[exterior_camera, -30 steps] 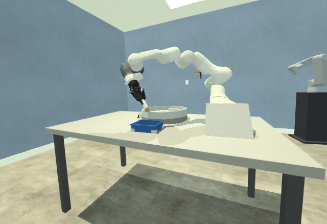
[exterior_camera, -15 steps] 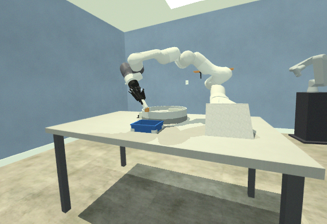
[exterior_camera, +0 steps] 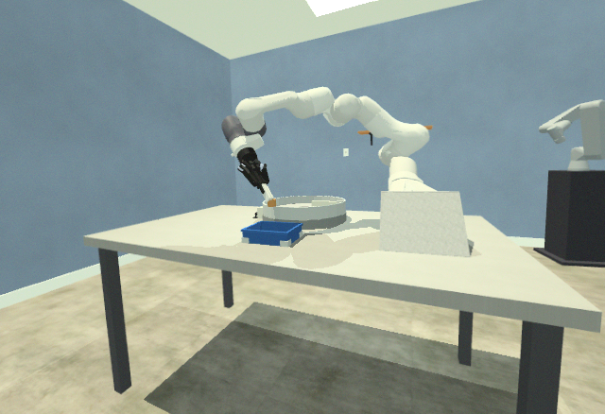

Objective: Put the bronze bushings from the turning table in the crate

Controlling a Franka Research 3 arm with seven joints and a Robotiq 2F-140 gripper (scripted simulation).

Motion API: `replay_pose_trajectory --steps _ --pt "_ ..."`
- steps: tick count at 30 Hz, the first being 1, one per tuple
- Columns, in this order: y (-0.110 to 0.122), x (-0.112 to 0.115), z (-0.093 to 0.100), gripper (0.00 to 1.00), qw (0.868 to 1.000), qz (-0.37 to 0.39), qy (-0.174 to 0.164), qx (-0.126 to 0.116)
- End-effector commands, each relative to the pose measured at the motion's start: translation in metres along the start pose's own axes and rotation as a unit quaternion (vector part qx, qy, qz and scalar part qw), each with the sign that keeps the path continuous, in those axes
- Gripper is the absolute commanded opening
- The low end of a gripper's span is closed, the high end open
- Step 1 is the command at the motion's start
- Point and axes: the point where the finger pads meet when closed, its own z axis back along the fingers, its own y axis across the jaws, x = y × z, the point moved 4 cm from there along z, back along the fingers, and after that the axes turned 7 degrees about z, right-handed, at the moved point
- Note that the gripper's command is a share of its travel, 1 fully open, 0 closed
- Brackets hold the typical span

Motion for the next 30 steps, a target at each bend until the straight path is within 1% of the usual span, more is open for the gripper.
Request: replay_pose_trajectory --steps 1,21,24,28,30 --pt "0.001 -0.002 0.000 0.00 1.000 -0.003 0.003 0.000" --pt "0.001 -0.001 0.000 0.00 1.000 -0.003 0.003 0.000" --pt "0.000 0.002 -0.004 0.00 1.000 -0.003 0.003 0.000" --pt "-0.001 0.013 -0.019 0.00 1.000 -0.003 0.003 0.000" --pt "-0.001 0.013 -0.019 0.00 1.000 -0.003 0.003 0.000"
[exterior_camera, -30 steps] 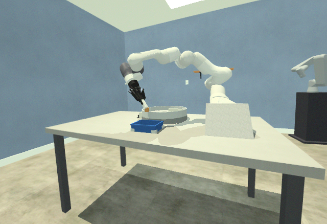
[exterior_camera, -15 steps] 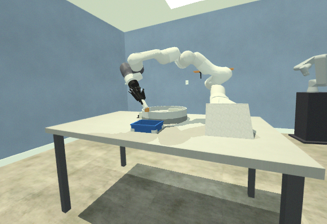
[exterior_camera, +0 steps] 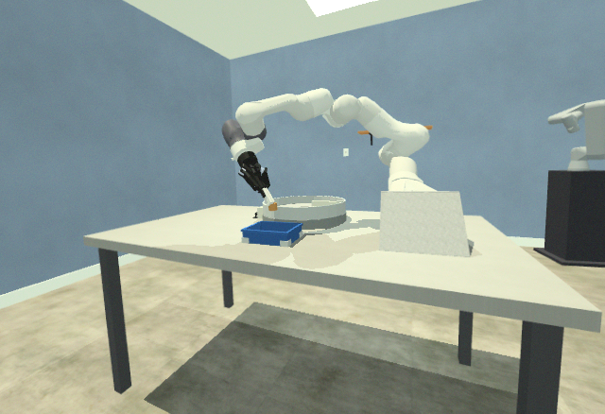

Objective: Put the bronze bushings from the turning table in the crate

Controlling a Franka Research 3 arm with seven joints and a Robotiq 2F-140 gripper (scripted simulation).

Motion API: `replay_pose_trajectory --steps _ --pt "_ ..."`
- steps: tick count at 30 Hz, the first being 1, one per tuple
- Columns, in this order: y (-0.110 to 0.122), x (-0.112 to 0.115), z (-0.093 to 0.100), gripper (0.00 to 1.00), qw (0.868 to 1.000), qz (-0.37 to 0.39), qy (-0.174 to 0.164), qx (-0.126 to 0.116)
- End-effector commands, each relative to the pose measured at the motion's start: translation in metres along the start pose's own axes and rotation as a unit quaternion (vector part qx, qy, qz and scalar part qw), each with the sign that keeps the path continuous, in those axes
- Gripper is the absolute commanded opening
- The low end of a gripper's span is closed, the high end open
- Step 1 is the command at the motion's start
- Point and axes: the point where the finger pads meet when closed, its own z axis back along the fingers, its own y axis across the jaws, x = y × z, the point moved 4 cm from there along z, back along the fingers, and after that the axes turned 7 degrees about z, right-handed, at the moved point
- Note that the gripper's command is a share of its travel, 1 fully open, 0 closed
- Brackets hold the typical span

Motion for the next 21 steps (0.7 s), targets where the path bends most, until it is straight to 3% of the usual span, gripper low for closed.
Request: replay_pose_trajectory --steps 1,9,21 --pt "0.002 0.009 -0.010 0.00 1.000 0.003 0.000 0.003" --pt "0.000 0.033 -0.041 0.00 1.000 0.003 0.000 0.003" --pt "0.000 0.035 -0.043 0.00 1.000 0.003 0.000 0.003"
